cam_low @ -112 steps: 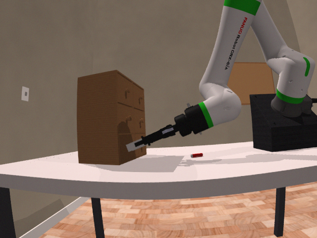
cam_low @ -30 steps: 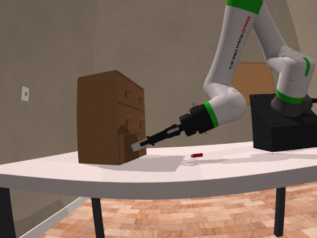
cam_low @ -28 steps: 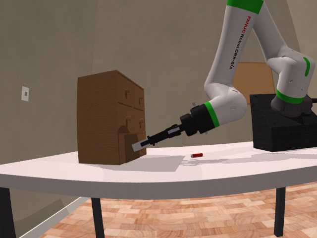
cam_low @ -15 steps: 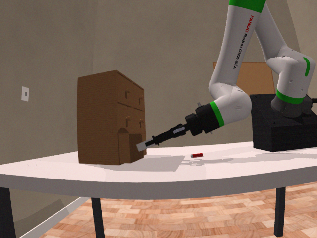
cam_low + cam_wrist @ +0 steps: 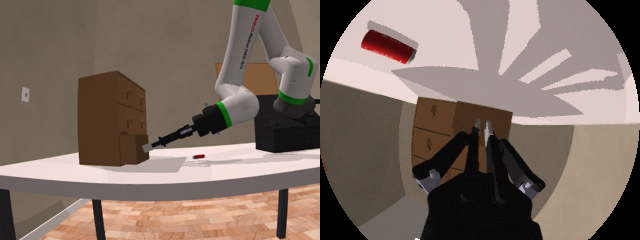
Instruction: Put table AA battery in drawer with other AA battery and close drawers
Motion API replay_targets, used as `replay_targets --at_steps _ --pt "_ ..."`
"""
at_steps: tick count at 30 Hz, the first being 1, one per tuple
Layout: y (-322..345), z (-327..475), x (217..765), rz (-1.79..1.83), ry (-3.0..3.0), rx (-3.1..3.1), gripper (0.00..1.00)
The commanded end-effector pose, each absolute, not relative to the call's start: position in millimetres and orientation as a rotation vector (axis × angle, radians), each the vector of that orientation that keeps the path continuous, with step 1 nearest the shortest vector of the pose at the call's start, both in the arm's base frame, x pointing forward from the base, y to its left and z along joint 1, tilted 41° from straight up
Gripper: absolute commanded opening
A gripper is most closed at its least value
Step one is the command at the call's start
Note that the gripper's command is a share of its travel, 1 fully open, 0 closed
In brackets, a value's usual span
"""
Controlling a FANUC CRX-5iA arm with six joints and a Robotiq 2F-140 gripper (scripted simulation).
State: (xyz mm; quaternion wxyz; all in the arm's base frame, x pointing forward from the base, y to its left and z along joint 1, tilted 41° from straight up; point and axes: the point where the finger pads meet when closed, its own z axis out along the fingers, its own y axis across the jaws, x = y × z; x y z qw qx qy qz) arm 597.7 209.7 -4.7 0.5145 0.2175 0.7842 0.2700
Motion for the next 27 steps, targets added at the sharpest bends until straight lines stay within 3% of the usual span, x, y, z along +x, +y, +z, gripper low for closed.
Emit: replay_targets --at_steps 1,27 --pt "209.6 -4.5 595.3 0.649 1.885 0.523 0.08" --pt "209.9 -3.8 585.8 0.649 1.885 0.523 0.08"
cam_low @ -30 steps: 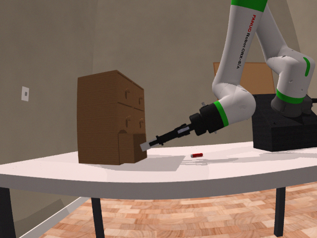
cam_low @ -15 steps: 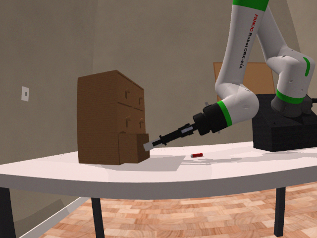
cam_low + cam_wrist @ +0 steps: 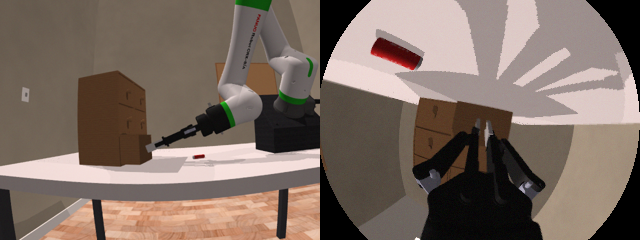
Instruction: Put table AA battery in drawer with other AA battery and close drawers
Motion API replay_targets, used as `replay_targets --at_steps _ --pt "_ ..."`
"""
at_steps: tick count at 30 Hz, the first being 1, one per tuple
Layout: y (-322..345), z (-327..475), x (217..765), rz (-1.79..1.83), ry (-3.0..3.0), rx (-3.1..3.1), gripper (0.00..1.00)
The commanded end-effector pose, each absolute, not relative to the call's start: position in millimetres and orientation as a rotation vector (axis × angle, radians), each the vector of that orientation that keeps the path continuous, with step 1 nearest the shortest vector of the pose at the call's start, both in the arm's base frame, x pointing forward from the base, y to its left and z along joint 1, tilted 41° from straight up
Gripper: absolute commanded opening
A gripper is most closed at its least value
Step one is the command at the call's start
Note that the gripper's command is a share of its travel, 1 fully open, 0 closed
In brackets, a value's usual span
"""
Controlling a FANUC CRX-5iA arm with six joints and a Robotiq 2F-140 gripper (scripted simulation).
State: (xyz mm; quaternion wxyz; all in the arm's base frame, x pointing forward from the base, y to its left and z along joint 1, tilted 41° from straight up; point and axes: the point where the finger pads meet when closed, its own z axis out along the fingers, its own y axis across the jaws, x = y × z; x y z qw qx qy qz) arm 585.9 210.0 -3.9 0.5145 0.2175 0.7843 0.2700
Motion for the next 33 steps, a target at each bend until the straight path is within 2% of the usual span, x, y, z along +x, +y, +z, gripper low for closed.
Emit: replay_targets --at_steps 1,11,20,33 --pt "210 -4 586 0.649 1.885 0.523 0.08" --pt "210 -4 586 0.649 1.885 0.523 0.08" --pt "210 -4 586 0.649 1.885 0.523 0.2" --pt "210 -3 575 0.649 1.885 0.523 0.2"
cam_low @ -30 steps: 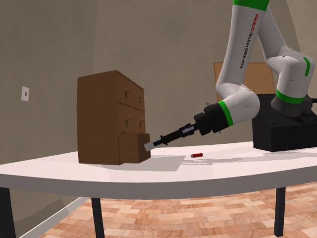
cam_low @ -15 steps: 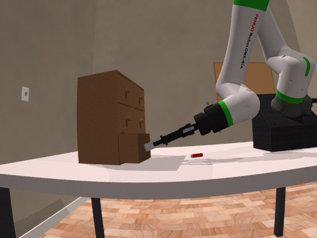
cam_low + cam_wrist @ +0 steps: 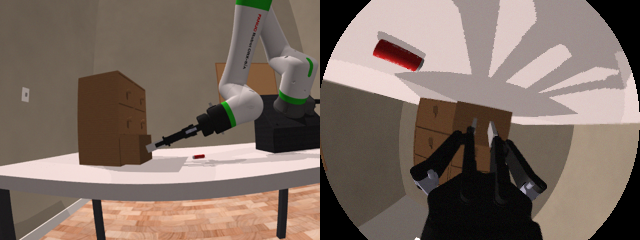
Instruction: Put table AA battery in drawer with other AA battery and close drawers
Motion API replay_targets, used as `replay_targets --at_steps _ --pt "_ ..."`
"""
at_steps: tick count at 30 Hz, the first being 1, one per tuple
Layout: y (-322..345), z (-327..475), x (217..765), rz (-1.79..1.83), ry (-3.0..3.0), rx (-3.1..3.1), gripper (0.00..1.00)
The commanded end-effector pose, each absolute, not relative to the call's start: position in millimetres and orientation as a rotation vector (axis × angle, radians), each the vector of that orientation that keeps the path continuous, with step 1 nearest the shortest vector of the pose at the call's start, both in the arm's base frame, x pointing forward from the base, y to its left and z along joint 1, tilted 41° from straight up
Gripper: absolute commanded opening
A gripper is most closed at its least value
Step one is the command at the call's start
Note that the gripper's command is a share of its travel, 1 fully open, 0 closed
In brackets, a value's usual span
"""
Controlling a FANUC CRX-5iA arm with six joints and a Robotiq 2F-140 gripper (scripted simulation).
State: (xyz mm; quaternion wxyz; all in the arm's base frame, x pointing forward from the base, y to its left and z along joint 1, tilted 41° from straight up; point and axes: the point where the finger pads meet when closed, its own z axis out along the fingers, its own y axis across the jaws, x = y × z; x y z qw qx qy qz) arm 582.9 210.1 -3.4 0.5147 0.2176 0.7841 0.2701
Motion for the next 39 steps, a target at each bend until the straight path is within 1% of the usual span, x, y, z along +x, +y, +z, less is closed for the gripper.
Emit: replay_targets --at_steps 1,7,19,39 --pt "210 -3 571 0.649 1.885 0.523 0.2" --pt "211 -1 543 0.649 1.885 0.523 0.2" --pt "208 4 533 0.649 1.885 0.523 0.2" --pt "151 74 492 0.649 1.885 0.523 0.2"
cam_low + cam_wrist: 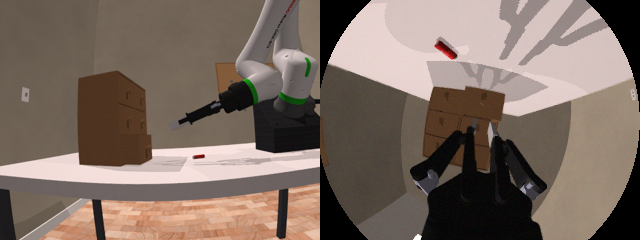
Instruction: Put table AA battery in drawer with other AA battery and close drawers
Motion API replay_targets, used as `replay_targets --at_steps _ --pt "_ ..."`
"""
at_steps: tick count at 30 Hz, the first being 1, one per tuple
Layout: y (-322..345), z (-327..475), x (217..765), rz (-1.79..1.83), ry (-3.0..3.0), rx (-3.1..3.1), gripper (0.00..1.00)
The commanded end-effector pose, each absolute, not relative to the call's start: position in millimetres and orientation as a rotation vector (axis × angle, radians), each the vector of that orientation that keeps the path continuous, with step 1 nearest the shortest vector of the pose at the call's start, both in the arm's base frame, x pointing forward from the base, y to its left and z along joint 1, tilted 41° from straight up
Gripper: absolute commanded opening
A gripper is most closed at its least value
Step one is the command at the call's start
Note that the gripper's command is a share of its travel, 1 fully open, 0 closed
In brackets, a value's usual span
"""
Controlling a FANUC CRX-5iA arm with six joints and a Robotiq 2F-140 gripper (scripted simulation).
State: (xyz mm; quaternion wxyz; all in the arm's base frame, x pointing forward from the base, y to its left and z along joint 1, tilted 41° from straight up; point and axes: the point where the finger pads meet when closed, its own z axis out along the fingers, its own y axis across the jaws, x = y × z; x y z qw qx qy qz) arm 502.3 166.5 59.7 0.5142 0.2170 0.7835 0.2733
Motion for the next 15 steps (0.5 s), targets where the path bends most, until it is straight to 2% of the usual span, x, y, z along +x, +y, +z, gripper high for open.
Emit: replay_targets --at_steps 1,10,15 --pt "150 76 491 0.649 1.885 0.523 0.2" --pt "149 78 490 0.652 1.884 0.521 0.2" --pt "169 99 497 0.757 1.854 0.466 0.2"
